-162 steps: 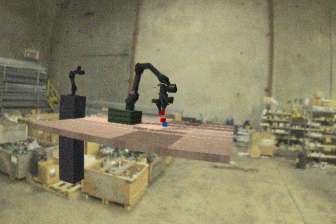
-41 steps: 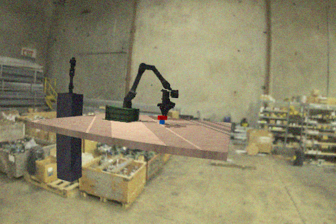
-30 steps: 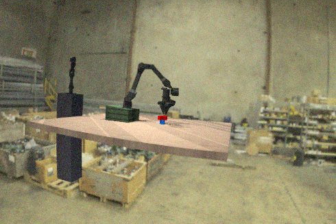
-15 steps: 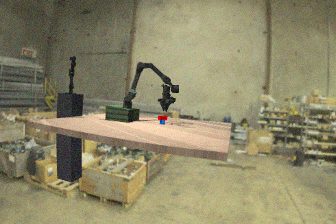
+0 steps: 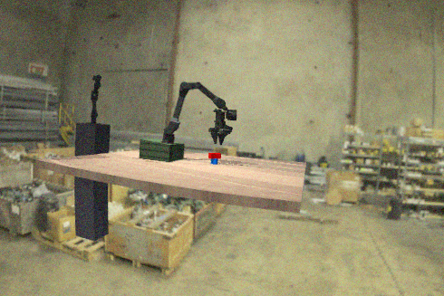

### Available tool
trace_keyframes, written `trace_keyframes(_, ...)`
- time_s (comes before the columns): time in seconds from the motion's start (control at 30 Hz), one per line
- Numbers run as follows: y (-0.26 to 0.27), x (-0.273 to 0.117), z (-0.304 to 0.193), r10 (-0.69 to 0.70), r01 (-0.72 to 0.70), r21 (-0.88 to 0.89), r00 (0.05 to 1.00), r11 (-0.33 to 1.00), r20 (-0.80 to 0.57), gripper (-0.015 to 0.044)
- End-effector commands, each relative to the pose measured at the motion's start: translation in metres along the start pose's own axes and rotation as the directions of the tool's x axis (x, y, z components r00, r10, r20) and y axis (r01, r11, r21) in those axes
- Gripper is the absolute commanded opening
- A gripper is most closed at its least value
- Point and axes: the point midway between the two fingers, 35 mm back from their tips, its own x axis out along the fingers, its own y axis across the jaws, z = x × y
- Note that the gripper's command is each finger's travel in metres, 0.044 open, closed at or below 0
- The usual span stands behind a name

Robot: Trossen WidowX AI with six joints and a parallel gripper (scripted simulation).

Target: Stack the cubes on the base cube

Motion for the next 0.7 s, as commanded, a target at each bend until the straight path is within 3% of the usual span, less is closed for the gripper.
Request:
trace_keyframes(0.0,0.000,-0.003,0.000,-0.002,0.002,0.000,1.000,1.000,0.003,0.0400)
trace_keyframes(0.33,0.113,-0.003,0.027,0.011,-0.011,0.001,1.000,1.000,0.003,0.0400)
trace_keyframes(0.67,0.116,-0.003,0.027,0.011,-0.011,0.001,1.000,1.000,0.004,0.0400)
